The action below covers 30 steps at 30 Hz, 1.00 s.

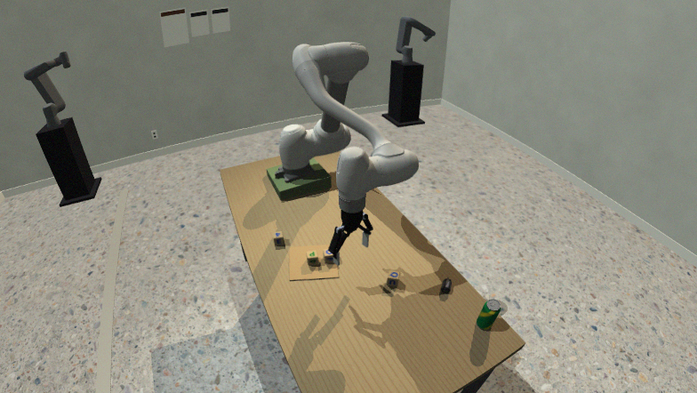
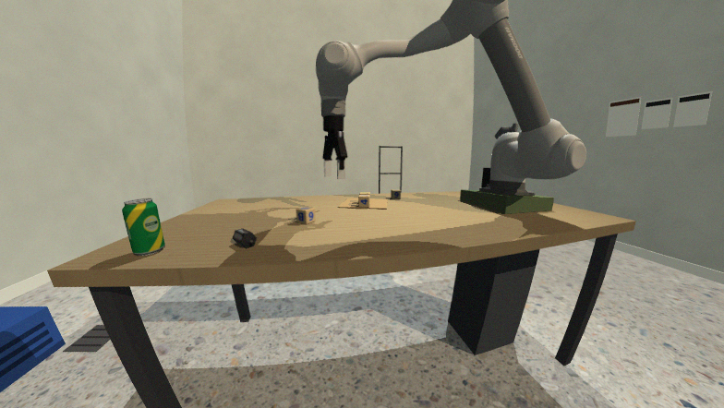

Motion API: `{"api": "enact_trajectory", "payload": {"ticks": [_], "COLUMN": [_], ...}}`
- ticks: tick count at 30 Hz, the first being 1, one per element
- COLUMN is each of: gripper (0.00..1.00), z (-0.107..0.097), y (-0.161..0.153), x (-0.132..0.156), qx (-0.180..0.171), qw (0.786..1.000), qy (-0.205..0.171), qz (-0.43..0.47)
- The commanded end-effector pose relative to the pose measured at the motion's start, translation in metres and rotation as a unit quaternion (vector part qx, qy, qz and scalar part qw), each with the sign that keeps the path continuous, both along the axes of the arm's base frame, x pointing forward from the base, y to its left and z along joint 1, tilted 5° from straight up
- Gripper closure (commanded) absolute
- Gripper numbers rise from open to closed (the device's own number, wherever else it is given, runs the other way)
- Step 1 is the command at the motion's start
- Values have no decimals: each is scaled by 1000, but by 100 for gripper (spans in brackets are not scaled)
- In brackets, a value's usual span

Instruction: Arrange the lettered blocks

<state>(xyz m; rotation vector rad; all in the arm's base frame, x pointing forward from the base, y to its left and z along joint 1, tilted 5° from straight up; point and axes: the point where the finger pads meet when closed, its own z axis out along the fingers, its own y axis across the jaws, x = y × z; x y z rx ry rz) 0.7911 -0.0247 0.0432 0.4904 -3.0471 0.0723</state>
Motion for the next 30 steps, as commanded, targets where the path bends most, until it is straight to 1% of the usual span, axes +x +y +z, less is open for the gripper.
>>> {"api": "enact_trajectory", "payload": {"ticks": [1, 7, 9, 10, 17, 24, 26, 30], "gripper": [0, 0, 0, 0, 0, 0, 0, 0], "z": [0, -2, -2, -3, -6, -9, -9, -12], "y": [17, 40, 40, 51, 78, 108, 108, 130], "x": [16, 34, 34, 43, 61, 79, 79, 91], "qx": [-7, -11, -11, -13, -17, -22, -22, -25], "qw": [998, 988, 988, 981, 960, 928, 928, 900], "qy": [-3, -8, -8, -10, -15, -21, -21, -24], "qz": [-69, -151, -151, -191, -279, -371, -371, -435]}}
